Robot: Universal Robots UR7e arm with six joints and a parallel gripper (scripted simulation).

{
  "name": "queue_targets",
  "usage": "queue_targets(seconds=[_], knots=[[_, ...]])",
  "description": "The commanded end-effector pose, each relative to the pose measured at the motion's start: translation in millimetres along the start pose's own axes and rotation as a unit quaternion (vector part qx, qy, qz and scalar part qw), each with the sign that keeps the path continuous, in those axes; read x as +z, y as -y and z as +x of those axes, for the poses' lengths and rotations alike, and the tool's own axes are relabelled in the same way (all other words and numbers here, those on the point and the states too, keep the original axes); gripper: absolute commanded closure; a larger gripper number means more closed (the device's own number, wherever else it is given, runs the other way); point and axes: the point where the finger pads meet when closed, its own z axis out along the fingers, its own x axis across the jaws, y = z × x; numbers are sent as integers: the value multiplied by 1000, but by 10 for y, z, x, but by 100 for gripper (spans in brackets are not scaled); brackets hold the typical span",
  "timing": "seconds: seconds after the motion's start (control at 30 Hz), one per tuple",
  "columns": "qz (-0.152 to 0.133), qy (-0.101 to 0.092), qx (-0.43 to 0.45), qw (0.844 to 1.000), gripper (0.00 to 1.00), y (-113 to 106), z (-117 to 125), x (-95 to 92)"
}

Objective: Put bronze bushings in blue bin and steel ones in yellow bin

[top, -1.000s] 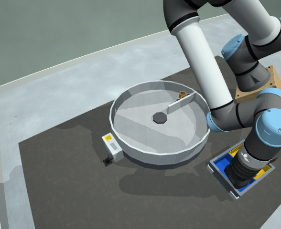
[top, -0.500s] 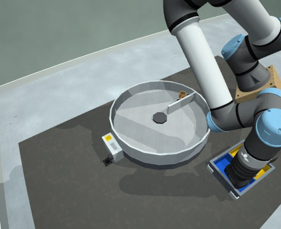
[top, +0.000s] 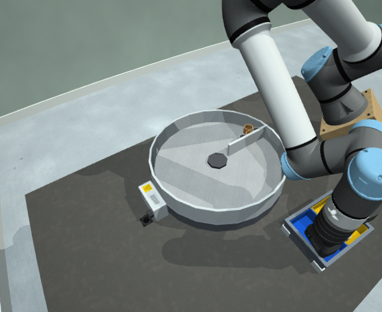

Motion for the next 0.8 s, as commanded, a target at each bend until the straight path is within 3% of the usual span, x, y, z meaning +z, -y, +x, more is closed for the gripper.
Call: queue_targets(seconds=[0.0, 0.77], knots=[[0, 0, 0, 1000, 58, -3, 2, -5], [0, 0, 0, 1000, 58, -6, -7, -63]])
